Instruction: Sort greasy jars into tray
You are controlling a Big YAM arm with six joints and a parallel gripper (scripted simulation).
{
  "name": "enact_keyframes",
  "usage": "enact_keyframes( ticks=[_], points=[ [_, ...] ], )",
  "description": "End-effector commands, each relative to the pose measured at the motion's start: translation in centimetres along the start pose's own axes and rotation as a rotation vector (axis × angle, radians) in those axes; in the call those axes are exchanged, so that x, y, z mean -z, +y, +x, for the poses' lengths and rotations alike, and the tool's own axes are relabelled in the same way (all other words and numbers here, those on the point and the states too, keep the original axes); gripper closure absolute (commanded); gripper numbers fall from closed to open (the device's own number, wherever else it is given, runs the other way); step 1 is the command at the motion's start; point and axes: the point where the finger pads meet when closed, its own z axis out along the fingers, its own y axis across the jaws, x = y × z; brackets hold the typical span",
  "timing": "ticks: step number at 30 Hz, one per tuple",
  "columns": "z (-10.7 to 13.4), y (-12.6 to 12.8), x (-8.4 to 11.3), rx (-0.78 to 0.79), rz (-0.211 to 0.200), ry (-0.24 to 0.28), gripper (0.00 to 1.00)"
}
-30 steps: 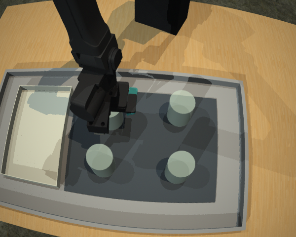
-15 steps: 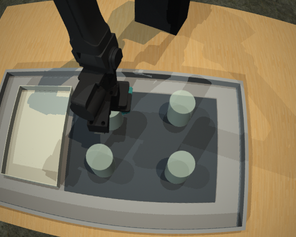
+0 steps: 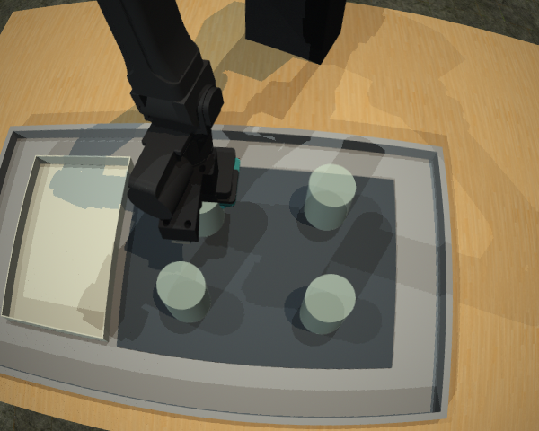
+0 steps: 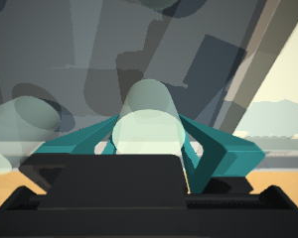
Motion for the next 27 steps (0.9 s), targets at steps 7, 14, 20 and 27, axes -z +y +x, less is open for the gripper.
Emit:
enact_keyframes(
  ticks=[7,14,20,27],
  points=[
    [1.1,-0.3,-0.5,0.0,0.003,0.019,1.0],
    [1.0,-0.3,1.0,0.0,0.003,0.019,1.0],
    [1.0,-0.3,2.1,0.0,0.003,0.019,1.0],
    [1.0,-0.3,3.9,0.0,0.003,0.019,1.0]
  ],
)
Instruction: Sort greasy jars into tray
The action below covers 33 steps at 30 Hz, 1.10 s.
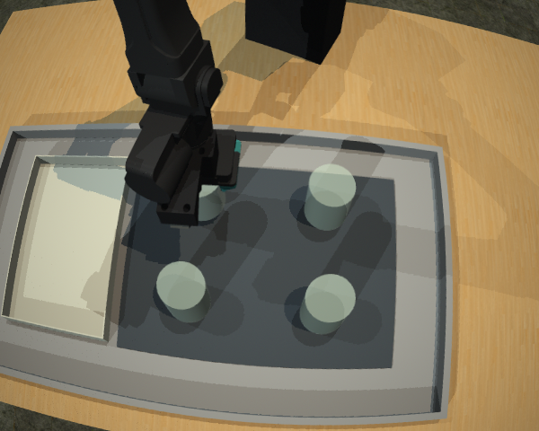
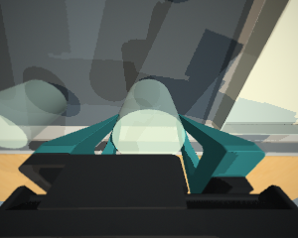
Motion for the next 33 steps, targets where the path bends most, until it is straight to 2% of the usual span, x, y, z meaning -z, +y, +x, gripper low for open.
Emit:
enact_keyframes(
  ticks=[1,33],
  points=[
    [-0.2,-0.4,1.6,-0.003,0.009,-0.012,1.0],
    [-0.1,-0.3,9.0,-0.003,0.009,-0.012,1.0]
  ],
)
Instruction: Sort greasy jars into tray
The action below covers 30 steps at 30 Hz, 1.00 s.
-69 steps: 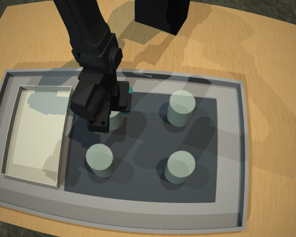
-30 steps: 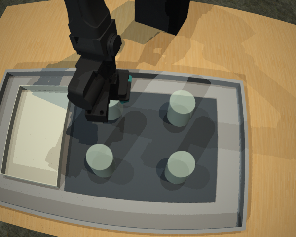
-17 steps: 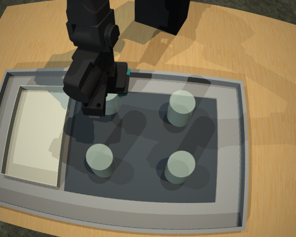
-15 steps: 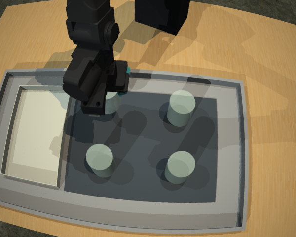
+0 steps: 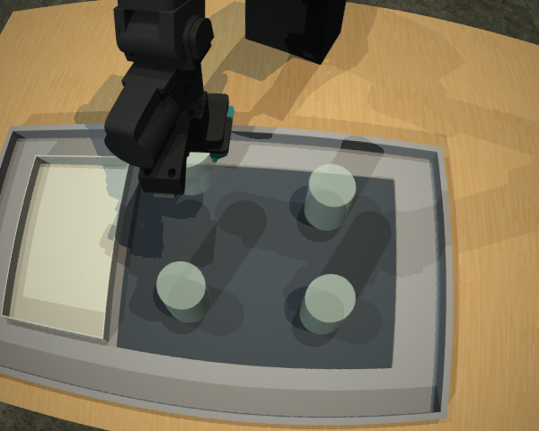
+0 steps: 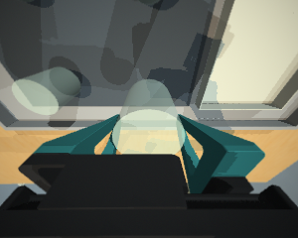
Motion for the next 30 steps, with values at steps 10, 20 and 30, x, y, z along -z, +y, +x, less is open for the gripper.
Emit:
enact_keyframes(
  ticks=[10,20,30],
  points=[
    [-0.5,0.4,3.5,-0.001,-0.004,-0.022,1.0],
    [-0.5,0.4,3.5,-0.001,-0.004,-0.022,1.0],
    [-0.5,0.4,3.5,-0.001,-0.004,-0.022,1.0]
  ],
)
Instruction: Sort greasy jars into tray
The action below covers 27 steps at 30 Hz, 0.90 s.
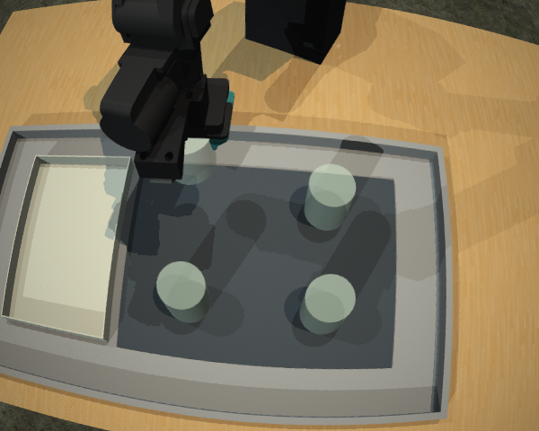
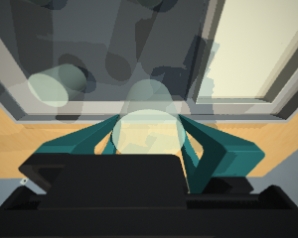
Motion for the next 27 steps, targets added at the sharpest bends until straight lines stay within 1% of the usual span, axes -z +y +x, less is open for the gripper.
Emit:
enact_keyframes(
  ticks=[1,15,16,23,24,27],
  points=[
    [-0.6,0.3,0.6,0.0,-0.004,-0.02,1.0],
    [-0.6,0.3,0.6,0.0,-0.004,-0.02,1.0],
    [-1.5,0.7,1.3,0.0,-0.004,-0.02,1.0],
    [-1.5,0.7,1.3,0.0,-0.004,-0.02,1.0],
    [-2.6,0.6,2.0,0.0,-0.004,-0.02,1.0],
    [-2.6,0.6,2.0,0.0,-0.004,-0.02,1.0]
  ],
)
